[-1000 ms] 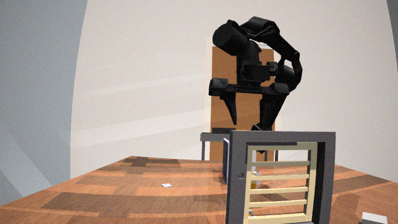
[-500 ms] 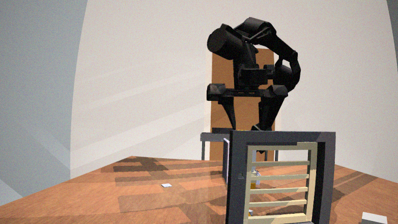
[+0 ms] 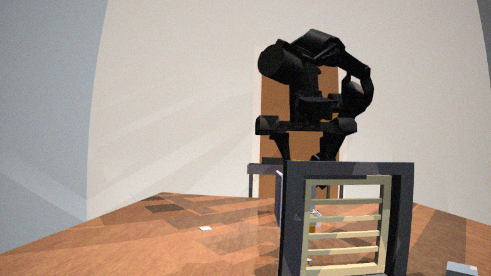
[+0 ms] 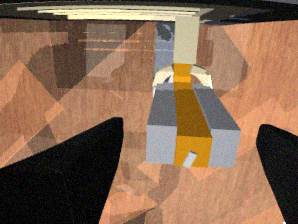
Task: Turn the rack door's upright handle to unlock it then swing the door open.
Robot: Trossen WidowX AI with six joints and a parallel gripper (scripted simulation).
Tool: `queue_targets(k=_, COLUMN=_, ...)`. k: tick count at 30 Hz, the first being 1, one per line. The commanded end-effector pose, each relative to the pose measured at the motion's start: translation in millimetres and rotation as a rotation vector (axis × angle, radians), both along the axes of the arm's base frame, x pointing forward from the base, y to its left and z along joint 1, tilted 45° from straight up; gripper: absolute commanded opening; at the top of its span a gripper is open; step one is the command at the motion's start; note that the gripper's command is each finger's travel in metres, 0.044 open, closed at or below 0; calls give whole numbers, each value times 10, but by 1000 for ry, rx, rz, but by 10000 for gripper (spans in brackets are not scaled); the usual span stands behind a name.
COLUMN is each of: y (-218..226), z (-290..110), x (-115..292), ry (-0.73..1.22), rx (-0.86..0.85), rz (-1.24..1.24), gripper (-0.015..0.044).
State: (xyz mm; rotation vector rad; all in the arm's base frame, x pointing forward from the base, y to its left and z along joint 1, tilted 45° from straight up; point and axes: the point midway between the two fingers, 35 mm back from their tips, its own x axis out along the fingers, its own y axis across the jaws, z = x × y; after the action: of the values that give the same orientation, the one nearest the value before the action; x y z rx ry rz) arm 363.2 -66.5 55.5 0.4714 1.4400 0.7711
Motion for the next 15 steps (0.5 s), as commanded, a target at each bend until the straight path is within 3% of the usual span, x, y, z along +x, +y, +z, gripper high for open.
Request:
queue_targets(k=1, y=61, z=-70, x=-22, ry=19, rx=-6, rz=11, gripper=298)
queue_targets(k=15, y=226, z=-224, x=-45, ry=45, rx=-27, rz=40, gripper=298)
